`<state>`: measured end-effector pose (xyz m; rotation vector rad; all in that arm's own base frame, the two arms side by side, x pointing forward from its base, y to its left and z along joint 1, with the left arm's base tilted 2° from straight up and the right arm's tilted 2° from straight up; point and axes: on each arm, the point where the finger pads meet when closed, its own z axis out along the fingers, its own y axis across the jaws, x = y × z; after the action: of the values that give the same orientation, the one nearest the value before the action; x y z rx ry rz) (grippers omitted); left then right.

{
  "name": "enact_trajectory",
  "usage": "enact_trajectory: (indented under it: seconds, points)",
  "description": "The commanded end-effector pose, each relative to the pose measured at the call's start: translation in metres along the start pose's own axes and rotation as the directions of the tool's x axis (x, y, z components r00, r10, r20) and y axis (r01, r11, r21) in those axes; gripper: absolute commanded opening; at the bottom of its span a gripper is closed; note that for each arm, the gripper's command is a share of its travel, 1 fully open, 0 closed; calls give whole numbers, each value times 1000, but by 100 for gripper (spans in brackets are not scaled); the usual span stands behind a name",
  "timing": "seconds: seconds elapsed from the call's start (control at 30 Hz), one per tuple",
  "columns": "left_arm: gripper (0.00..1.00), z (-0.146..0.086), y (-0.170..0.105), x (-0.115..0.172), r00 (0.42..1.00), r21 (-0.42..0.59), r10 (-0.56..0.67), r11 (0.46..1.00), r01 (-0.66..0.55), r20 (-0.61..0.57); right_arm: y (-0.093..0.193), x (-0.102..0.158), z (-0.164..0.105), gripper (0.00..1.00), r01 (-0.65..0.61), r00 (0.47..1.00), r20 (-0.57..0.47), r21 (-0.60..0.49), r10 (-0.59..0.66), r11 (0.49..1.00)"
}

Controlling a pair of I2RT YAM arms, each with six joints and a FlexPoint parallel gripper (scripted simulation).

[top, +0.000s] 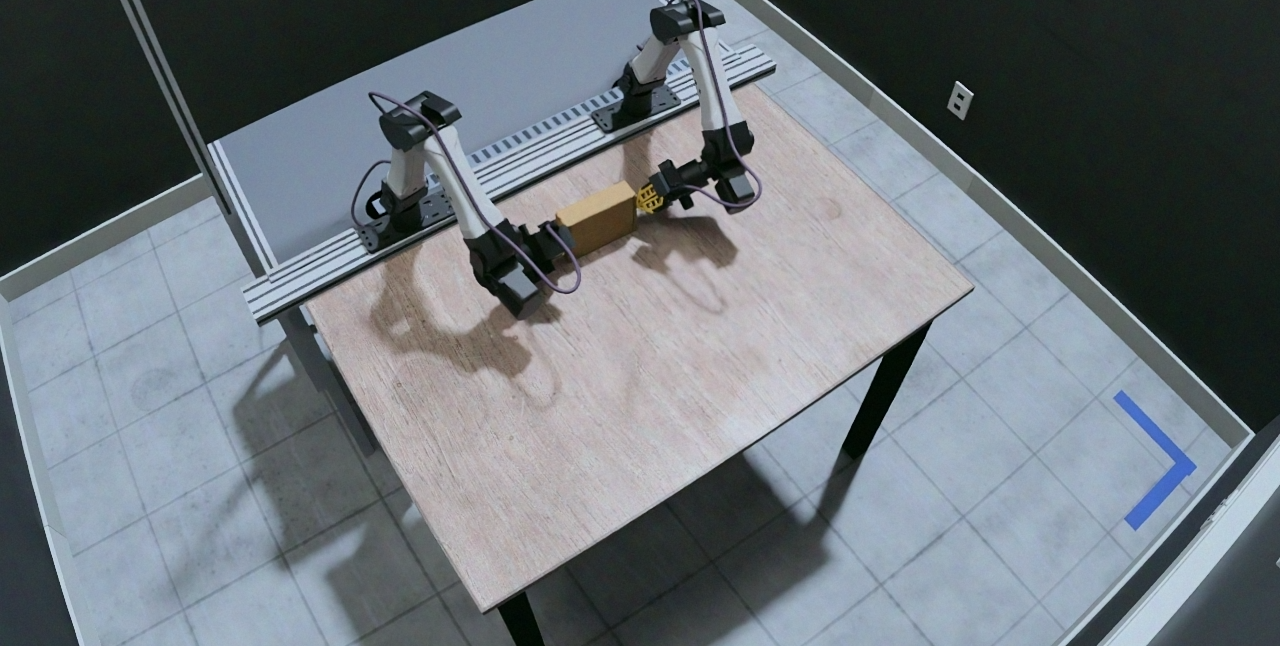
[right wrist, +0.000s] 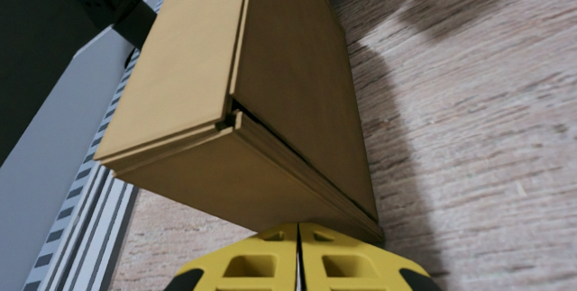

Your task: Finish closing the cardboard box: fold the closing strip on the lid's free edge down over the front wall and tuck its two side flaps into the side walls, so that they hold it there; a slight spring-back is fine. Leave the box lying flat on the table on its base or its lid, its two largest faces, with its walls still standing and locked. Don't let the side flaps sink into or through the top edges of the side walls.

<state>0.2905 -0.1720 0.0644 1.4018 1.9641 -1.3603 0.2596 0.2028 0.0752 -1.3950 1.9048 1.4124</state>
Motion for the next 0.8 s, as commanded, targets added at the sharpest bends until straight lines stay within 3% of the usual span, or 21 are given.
enact_trajectory:
  seconds: [0.0,0.77]
  points:
    - [0,1,-3,-10,999,-5,34,999,-34,9,4,-3,1,0,15,1000,11,2,-15,1000]
    - [0,3,-7,-10,999,-5,35,999,-35,9,5,-7,1,0,27,1000,15,9,-27,1000]
